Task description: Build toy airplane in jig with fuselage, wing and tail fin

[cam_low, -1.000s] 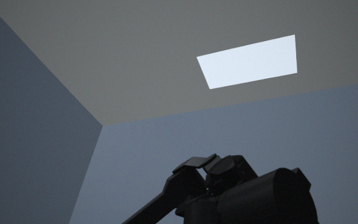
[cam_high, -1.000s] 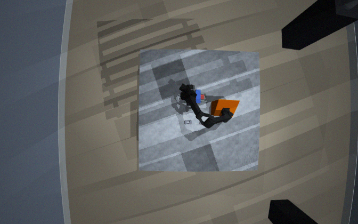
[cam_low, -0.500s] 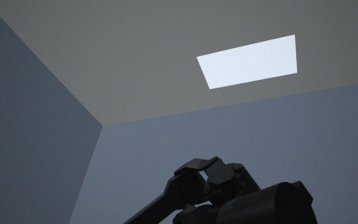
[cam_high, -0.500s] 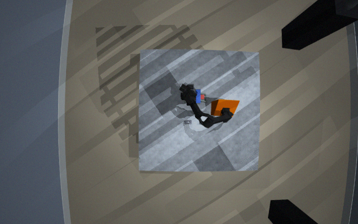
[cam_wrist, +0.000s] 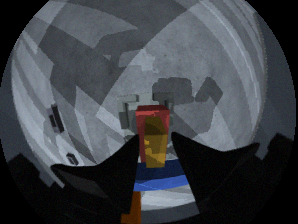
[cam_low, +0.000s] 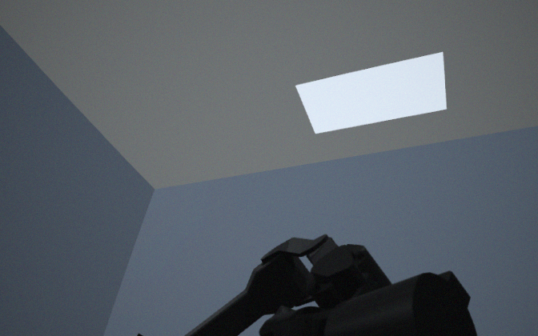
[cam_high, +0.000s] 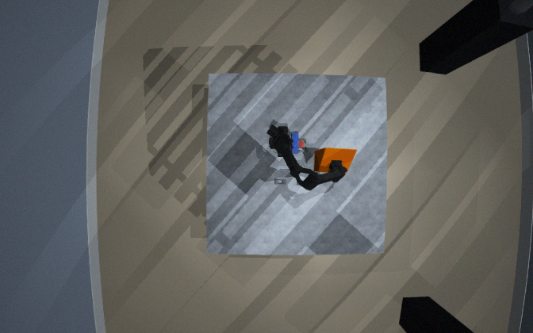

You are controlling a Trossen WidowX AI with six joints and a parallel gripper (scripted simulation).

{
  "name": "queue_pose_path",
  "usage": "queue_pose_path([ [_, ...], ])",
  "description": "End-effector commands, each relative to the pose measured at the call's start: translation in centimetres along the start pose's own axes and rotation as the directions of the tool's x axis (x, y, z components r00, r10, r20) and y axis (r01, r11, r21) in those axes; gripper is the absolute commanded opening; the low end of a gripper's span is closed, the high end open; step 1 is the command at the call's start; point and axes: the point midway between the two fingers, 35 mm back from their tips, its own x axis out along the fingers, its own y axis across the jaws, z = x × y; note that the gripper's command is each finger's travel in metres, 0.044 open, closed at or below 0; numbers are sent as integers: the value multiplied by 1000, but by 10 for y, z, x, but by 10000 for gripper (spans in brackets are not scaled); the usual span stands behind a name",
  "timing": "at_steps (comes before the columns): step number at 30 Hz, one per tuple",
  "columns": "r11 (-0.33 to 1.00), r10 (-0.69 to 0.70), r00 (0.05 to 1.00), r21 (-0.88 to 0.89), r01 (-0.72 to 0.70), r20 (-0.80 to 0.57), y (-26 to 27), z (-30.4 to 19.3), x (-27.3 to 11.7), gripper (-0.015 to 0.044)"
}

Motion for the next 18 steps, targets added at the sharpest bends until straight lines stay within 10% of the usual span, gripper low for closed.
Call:
queue_pose_path([
  [1, 1000, -1, 1000, -1, 1, 0, 0, 0, 0, 260],
  [18, 1000, 0, 1000, 6, 0, -1, -5, 2, -91, 260],
])
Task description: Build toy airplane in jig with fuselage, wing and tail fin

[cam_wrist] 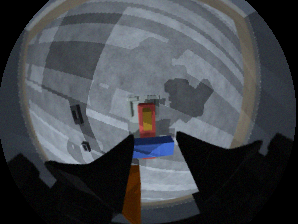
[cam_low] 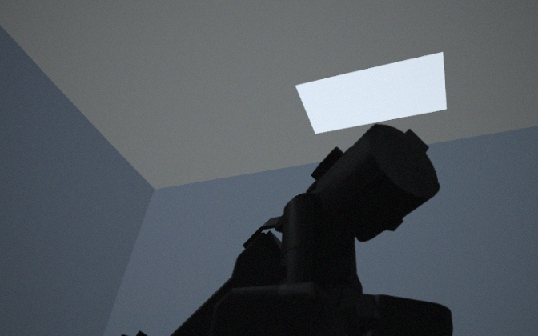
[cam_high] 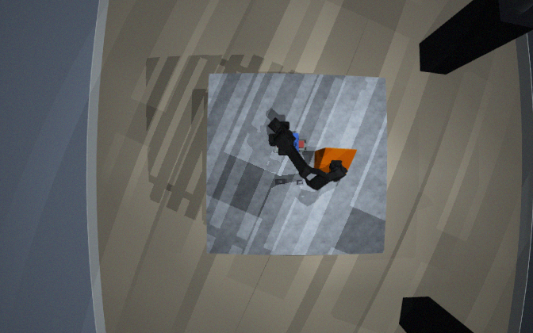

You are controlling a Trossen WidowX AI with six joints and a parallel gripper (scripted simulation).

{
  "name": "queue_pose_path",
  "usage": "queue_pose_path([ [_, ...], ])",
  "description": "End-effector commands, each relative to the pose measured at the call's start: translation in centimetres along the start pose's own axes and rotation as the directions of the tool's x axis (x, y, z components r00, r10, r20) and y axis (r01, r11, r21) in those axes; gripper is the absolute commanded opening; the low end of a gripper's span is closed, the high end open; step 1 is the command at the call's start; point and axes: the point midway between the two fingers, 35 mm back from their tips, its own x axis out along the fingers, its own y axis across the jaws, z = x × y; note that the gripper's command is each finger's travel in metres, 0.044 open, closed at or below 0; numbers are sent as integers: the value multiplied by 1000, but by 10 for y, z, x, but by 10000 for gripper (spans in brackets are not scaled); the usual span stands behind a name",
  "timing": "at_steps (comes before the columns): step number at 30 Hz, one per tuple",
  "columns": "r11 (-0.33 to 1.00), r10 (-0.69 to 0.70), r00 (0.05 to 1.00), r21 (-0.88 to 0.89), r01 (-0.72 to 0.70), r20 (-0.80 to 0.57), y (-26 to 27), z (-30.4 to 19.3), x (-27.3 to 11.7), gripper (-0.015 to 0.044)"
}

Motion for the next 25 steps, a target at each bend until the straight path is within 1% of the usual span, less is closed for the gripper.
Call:
queue_pose_path([
  [1, 1000, 10, 1000, -7, -10, -28, 1, -1, 2, 260],
  [25, 1000, 10, 1000, -7, -10, -28, 2, 1, 2, 260],
])
